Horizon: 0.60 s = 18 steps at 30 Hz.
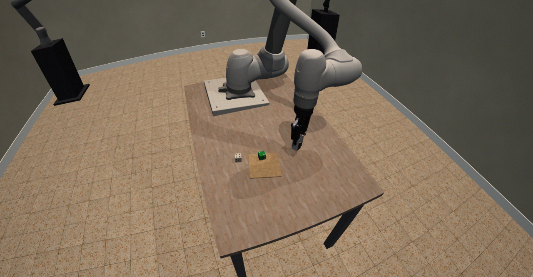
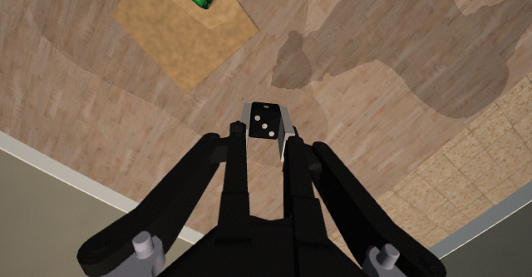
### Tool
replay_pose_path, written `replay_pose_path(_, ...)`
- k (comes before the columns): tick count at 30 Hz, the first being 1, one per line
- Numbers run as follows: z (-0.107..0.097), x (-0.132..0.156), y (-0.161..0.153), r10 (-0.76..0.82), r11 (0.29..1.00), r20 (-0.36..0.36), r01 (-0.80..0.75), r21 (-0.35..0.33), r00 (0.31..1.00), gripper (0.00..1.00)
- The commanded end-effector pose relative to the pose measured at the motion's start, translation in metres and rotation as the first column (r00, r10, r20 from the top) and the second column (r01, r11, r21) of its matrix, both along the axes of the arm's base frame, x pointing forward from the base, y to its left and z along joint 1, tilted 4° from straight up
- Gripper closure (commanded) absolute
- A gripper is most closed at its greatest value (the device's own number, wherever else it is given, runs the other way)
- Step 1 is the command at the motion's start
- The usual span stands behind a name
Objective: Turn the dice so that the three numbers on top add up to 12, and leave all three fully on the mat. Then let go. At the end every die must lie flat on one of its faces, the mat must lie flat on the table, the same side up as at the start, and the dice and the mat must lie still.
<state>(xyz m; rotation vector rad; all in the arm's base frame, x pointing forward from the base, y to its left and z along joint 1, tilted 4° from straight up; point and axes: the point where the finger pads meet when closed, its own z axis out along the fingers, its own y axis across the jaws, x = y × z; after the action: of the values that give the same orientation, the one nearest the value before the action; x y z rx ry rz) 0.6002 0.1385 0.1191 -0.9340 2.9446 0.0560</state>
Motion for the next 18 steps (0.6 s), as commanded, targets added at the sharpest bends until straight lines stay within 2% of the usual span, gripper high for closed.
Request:
replay_pose_path(1,-0.0003,0.0004,0.0005,0.09,0.996,0.003,-0.091,0.007,0.996,0.84)
replay_pose_path(11,-0.0008,0.0005,0.0007,0.136,0.991,0.014,-0.137,0.011,0.991,0.84)
replay_pose_path(14,-0.0014,0.0004,-0.0004,0.132,0.99,0.064,-0.135,0.042,0.989,0.84)
replay_pose_path(17,-0.0023,0.0,-0.0031,0.117,0.986,0.162,-0.134,0.103,0.98,0.84)
replay_pose_path(18,-0.0023,0.0,-0.0031,0.117,0.986,0.162,-0.134,0.103,0.98,0.84)
